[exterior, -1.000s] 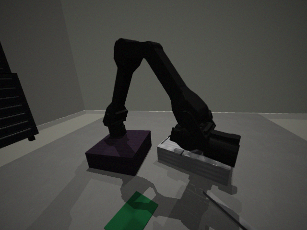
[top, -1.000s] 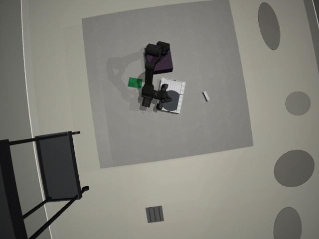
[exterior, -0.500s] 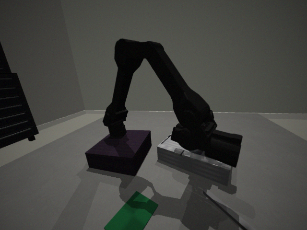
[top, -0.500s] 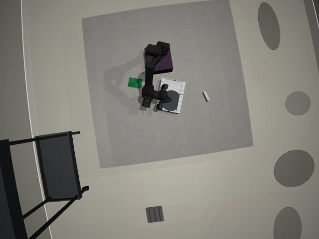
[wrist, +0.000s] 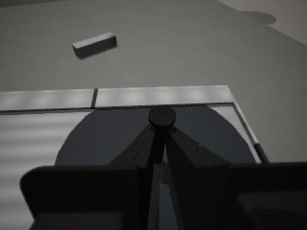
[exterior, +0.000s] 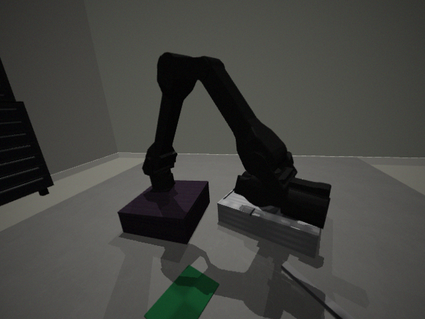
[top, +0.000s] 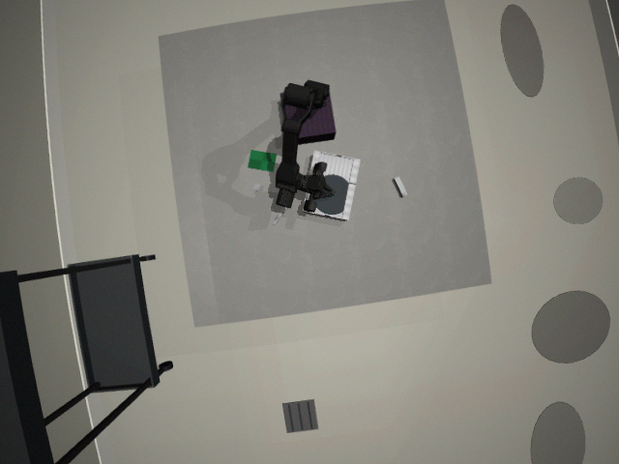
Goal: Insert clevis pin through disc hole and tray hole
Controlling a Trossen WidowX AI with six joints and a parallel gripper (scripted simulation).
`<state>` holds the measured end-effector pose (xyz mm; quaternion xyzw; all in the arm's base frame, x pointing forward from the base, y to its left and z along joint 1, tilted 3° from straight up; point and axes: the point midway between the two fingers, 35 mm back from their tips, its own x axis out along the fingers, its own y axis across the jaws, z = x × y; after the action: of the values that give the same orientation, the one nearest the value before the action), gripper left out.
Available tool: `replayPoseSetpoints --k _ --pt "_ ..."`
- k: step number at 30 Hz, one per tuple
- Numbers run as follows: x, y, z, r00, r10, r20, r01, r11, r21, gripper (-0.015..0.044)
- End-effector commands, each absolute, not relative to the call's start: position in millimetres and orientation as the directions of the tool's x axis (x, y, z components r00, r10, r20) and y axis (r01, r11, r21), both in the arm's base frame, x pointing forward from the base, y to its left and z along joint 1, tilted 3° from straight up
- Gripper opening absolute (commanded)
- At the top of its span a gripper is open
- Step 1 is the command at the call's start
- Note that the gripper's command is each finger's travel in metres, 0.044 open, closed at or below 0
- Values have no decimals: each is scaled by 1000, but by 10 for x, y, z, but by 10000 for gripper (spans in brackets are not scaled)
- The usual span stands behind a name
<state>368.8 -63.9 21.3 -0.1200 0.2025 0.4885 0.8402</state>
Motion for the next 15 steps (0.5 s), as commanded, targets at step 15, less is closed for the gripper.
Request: replayPoseSetpoints --k 15 --pt "3619 -603 211 438 770 -464 -870 494 -1 0"
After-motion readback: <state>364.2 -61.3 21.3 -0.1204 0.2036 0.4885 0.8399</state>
